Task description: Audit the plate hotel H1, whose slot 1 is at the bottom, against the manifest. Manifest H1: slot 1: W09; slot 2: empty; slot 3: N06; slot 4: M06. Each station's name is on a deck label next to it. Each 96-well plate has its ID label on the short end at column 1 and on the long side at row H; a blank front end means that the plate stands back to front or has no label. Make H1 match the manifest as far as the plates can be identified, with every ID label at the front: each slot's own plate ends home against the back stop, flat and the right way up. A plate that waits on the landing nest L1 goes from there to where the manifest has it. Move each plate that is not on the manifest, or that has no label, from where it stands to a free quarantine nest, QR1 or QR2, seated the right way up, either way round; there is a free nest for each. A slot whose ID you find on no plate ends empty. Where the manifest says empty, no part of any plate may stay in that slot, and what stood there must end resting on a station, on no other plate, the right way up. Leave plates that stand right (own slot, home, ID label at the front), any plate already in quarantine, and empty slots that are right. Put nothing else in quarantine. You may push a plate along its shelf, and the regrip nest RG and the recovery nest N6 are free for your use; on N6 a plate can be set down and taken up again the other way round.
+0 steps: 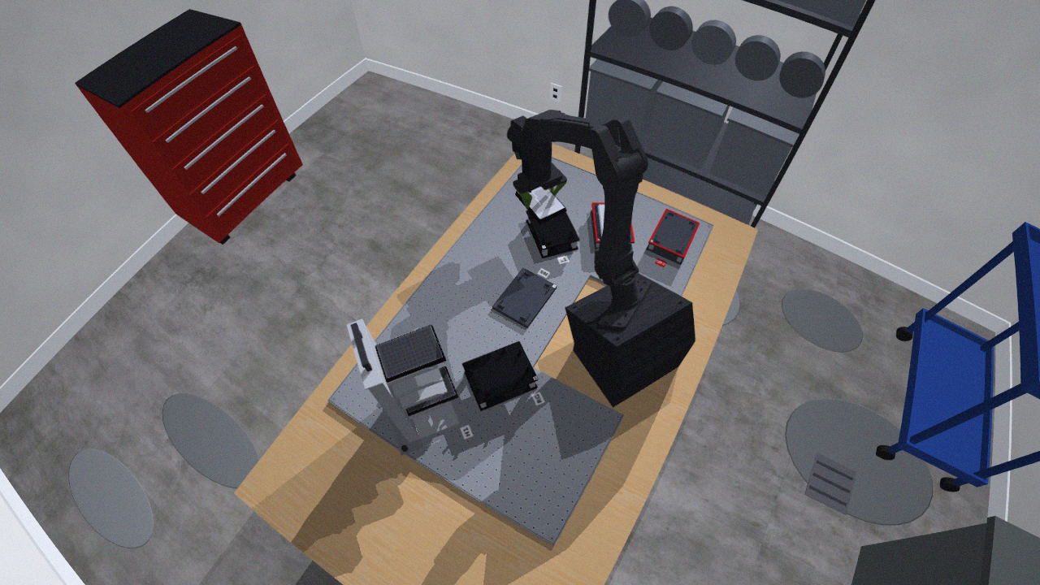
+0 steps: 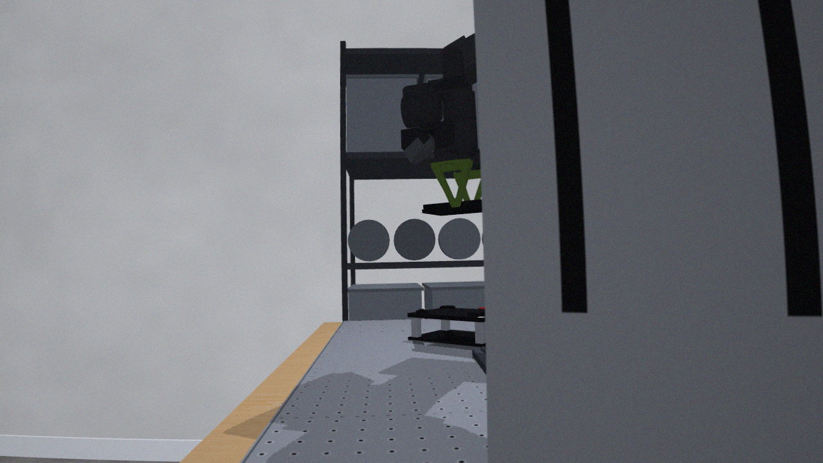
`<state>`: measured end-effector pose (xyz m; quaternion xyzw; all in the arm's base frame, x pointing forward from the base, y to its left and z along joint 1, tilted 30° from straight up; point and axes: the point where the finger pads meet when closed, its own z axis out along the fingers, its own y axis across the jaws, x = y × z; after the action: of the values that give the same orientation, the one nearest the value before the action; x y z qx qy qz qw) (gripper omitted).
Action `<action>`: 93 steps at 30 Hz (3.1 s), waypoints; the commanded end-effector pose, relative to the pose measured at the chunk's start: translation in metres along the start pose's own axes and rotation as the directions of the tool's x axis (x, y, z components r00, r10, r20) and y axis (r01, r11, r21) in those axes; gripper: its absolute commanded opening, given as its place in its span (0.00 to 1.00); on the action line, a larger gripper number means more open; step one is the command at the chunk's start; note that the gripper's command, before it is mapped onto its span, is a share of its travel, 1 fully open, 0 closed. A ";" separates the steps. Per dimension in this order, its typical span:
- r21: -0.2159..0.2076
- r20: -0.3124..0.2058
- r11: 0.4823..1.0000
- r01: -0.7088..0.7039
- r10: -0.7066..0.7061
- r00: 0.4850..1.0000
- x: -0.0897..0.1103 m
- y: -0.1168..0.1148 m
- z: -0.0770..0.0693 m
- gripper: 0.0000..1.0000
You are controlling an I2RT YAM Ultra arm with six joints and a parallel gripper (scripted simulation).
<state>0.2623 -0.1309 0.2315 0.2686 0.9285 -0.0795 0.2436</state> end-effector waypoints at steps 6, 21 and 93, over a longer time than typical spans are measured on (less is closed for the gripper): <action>-0.024 0.024 0.989 -0.147 0.148 0.989 0.002 -0.026 -0.007 0.85; -0.024 0.018 0.935 -0.354 0.355 0.935 0.000 -0.069 -0.008 0.85; -0.016 -0.047 0.504 -0.864 0.863 0.504 0.069 -0.260 0.009 0.85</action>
<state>0.0838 -0.3231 0.2066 0.6565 0.7092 0.0438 0.2531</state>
